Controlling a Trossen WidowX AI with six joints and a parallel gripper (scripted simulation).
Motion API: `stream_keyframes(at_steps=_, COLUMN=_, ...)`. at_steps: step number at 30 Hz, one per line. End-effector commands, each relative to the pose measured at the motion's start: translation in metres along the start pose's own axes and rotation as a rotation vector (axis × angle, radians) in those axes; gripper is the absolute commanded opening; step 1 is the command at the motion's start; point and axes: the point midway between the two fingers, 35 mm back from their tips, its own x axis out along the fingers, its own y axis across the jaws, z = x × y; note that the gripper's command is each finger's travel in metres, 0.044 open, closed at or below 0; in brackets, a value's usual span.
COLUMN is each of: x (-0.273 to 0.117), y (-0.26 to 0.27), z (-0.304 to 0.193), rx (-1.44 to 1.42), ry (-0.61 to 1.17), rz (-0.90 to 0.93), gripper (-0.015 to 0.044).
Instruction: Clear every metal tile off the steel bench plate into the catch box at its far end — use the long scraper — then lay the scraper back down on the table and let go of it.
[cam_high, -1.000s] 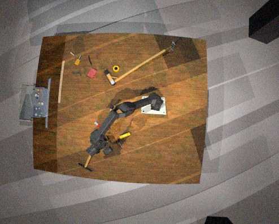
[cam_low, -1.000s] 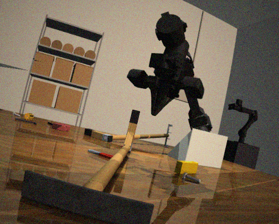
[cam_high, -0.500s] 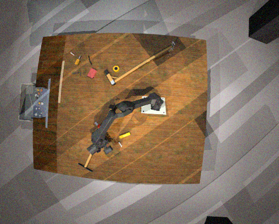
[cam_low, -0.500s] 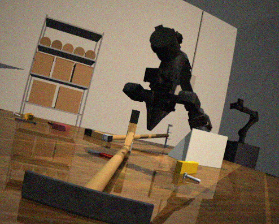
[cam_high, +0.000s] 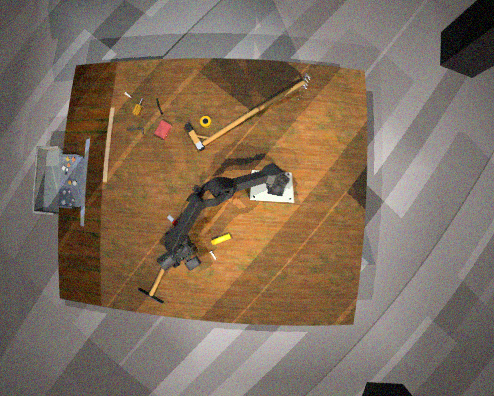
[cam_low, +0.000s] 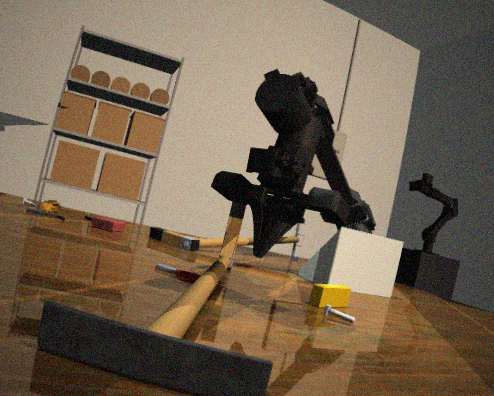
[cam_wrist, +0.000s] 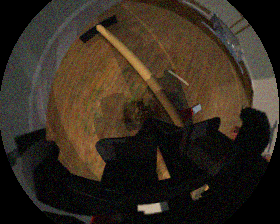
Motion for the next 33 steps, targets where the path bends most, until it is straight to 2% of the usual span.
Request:
stream_keyframes(at_steps=1, x=0.014, y=0.0, z=-0.006, rx=-0.004, ry=0.014, rz=-0.005, gripper=0.0)
stream_keyframes(at_steps=16, x=0.047, y=0.0, z=-0.02, rx=0.019, ry=0.019, rz=-0.005, gripper=0.0)
stream_keyframes(at_steps=33, x=0.049, y=-0.009, z=-0.013, rx=0.025, ry=0.015, rz=-0.005, gripper=0.0)
